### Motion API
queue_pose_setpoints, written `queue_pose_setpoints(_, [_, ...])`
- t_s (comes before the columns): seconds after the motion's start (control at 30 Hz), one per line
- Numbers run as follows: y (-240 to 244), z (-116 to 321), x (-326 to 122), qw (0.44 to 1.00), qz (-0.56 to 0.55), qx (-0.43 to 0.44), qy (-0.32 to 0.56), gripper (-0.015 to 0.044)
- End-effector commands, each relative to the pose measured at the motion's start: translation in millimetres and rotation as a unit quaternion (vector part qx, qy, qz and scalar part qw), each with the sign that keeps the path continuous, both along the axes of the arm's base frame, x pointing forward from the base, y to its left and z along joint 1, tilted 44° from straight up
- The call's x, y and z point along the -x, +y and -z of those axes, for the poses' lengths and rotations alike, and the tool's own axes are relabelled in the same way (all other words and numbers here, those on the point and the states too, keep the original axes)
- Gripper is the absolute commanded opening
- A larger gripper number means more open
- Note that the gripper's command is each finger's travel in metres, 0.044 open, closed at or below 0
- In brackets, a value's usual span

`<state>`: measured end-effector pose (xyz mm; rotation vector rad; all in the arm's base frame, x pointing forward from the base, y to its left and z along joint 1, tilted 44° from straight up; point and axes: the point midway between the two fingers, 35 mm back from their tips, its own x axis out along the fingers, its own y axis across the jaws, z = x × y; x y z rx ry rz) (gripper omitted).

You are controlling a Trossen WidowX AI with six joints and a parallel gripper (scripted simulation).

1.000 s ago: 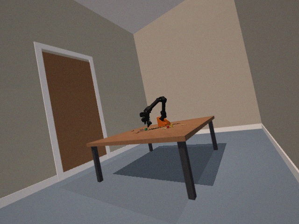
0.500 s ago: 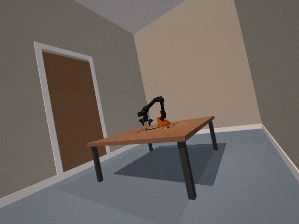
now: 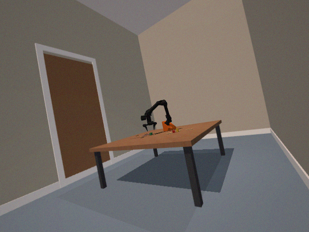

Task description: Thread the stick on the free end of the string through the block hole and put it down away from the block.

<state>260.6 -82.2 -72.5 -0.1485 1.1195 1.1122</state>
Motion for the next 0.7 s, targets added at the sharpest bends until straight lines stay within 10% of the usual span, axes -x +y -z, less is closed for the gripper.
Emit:
queue_pose_setpoints(0.0, [-6.0,0.6,-6.4,0.988,-0.092,-0.033,-0.117,0.044])
queue_pose_setpoints(0.57, [-5.9,1.1,-5.4,0.988,-0.092,-0.033,-0.117,0.044])
queue_pose_setpoints(0.67, [-6.1,1.0,-5.5,0.989,-0.091,-0.031,-0.115,0.0361])
